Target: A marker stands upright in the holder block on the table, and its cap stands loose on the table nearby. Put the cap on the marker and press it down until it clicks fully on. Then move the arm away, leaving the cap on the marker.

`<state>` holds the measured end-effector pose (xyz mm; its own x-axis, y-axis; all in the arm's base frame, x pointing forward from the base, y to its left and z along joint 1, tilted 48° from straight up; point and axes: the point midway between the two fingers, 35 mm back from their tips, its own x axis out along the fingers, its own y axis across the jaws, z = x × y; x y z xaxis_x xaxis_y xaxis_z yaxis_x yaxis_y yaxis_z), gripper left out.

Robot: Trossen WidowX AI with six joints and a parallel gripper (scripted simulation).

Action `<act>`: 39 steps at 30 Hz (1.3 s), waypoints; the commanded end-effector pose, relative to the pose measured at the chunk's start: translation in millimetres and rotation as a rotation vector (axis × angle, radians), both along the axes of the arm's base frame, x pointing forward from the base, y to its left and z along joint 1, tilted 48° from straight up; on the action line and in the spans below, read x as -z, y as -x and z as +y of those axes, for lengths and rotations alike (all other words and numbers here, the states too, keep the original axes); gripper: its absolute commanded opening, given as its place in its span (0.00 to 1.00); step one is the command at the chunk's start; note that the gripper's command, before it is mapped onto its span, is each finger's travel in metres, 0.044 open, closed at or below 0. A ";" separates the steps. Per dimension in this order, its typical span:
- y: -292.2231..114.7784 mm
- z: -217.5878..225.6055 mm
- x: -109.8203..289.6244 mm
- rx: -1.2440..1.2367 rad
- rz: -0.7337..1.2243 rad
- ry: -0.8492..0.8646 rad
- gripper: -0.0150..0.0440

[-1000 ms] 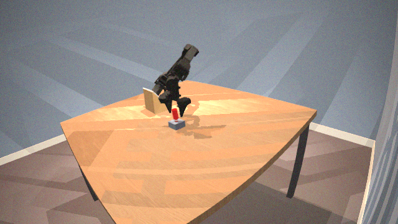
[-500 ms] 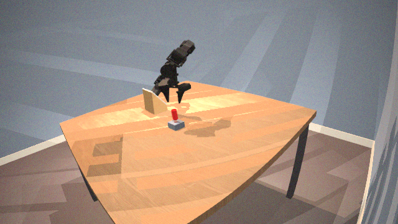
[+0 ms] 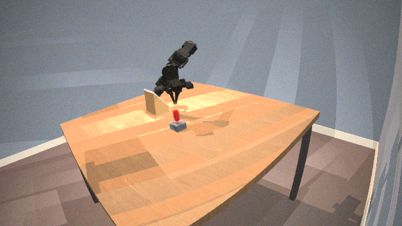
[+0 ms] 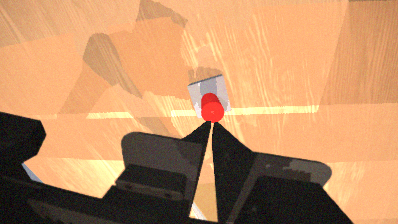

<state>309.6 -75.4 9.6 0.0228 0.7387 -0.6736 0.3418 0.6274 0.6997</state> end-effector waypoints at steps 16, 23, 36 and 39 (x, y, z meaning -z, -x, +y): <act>1.2 3.7 5.7 -0.300 -0.325 0.008 0.25; 1.0 10.7 11.9 -0.300 -0.325 0.007 0.25; 0.7 23.6 23.5 -0.300 -0.325 0.007 0.25; 0.6 26.6 26.1 -0.300 -0.326 0.007 0.25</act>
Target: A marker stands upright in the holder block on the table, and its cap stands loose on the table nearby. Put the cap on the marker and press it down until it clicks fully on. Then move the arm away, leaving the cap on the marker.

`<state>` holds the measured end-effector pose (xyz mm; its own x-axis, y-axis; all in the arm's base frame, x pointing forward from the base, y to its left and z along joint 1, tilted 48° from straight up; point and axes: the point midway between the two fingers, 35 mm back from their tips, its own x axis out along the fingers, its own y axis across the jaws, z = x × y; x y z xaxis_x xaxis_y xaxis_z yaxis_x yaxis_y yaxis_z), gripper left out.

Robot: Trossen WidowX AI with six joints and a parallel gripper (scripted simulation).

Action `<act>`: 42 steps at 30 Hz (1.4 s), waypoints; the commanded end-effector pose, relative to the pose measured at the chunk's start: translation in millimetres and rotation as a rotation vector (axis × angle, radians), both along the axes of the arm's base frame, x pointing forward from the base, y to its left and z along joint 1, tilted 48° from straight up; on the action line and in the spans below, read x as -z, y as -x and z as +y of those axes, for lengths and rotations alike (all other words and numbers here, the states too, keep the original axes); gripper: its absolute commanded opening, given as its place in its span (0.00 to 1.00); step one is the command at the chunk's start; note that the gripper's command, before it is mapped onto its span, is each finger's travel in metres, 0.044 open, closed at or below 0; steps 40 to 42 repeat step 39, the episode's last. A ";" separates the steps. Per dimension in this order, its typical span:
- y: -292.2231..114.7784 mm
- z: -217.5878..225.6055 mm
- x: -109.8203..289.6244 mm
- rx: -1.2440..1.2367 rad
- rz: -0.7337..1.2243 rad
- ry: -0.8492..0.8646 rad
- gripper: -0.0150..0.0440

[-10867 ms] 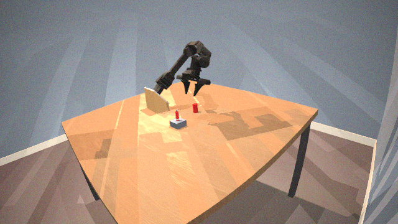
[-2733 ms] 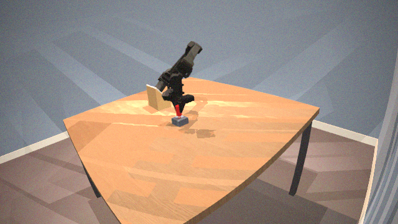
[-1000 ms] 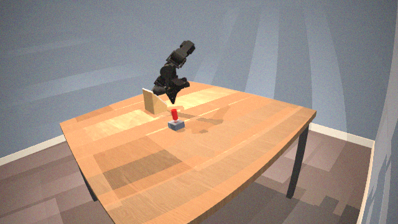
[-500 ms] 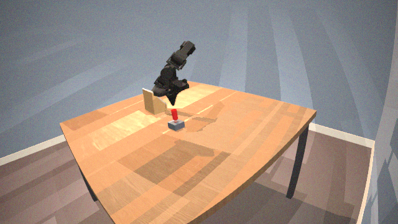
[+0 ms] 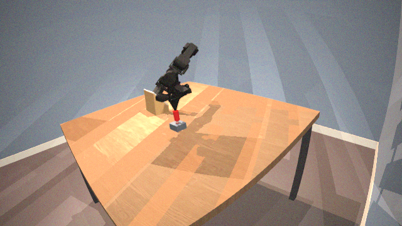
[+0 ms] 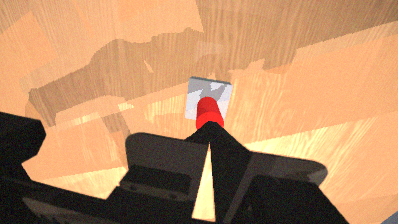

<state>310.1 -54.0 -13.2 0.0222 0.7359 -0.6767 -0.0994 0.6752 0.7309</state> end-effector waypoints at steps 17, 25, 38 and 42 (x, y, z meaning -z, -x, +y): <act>-2.7 -34.8 -28.6 0.005 0.000 0.004 0.25; 1.5 -61.5 -55.0 0.004 0.001 0.001 0.30; 1.5 -61.5 -55.0 0.004 0.001 0.001 0.88; 1.5 -61.5 -55.0 0.004 0.001 0.001 0.92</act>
